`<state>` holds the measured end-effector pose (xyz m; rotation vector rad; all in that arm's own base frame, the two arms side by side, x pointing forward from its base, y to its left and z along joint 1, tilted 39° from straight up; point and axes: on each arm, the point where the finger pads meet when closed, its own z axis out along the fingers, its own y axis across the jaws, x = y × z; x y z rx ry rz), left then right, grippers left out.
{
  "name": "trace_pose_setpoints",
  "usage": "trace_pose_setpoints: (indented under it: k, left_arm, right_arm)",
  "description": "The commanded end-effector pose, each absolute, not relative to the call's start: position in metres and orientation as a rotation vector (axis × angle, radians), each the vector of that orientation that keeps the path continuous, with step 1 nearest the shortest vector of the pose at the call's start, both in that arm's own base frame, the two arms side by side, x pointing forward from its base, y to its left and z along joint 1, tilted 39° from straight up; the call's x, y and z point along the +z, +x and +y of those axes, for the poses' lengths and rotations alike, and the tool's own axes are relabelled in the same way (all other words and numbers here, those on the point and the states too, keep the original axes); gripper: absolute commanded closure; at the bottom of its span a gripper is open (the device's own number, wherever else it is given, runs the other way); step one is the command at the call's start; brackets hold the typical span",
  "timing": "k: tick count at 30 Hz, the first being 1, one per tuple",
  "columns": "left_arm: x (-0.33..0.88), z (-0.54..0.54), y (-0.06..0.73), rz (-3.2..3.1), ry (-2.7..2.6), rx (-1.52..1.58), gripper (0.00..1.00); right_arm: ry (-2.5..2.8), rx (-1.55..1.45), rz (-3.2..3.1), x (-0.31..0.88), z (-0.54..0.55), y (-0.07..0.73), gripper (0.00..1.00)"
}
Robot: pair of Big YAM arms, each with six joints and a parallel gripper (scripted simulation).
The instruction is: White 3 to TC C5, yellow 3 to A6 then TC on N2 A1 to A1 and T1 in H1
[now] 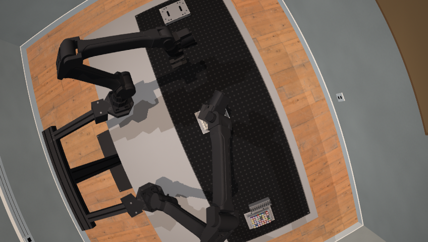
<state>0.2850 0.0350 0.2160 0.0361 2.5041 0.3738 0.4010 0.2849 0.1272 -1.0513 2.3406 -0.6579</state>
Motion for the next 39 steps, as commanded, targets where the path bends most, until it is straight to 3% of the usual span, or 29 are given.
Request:
trace_pose_setpoints:
  k: [1, 39]
  left_arm:
    - [0.229, 0.034, 0.29, 2.478, 0.05, 0.371, 0.0]
    - [0.229, 0.034, 0.29, 2.478, 0.05, 0.371, 0.0]
  right_arm:
    - [-1.053, -0.671, 2.349, 0.118, 0.281, 0.408, 0.91]
    - [-1.053, -0.671, 2.342, 0.112, 0.28, 0.412, 0.91]
